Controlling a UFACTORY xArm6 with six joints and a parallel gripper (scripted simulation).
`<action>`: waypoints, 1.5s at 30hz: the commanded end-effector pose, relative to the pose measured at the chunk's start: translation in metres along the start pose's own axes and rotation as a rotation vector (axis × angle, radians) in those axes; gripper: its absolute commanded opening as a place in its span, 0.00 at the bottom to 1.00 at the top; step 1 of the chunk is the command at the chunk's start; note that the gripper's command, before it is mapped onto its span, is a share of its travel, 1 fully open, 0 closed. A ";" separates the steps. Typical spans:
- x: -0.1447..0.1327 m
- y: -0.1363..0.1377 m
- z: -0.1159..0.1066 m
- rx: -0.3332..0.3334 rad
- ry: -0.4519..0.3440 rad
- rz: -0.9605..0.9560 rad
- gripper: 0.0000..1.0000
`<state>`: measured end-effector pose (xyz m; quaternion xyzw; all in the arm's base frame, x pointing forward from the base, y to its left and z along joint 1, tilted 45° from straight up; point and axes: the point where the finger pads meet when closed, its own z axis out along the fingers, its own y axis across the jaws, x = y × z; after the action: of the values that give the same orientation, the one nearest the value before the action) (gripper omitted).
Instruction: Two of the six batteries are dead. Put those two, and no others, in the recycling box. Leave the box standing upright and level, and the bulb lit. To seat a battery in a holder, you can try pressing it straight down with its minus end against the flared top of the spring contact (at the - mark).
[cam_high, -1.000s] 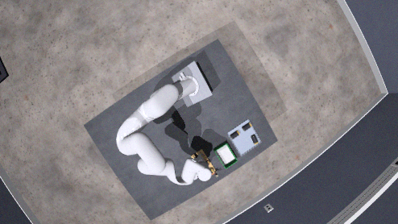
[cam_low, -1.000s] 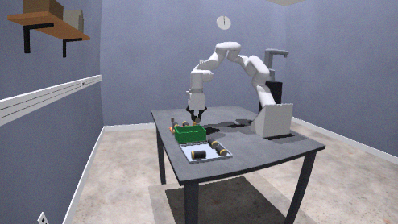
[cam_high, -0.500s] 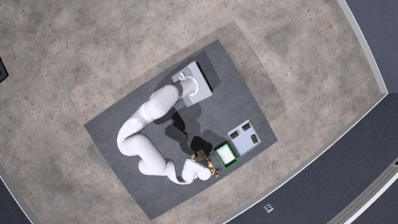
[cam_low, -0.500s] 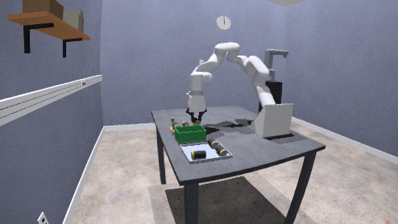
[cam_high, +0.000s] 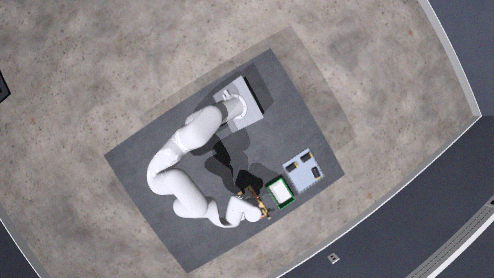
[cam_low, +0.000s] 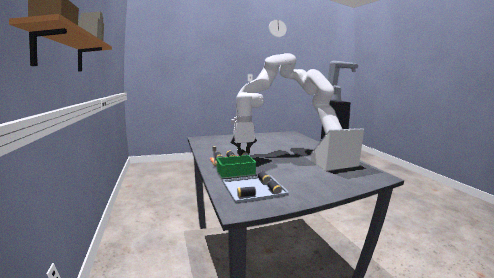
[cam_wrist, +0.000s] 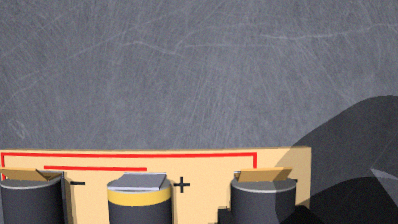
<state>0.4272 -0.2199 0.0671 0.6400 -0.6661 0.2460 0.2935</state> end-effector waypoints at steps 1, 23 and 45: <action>0.001 -0.001 0.000 0.004 0.000 0.001 0.28; 0.001 -0.001 0.000 0.004 0.000 0.001 0.51; 0.001 -0.001 -0.024 0.004 0.000 0.001 0.51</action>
<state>0.4279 -0.2131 0.0741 0.6399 -0.6662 0.2460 0.2936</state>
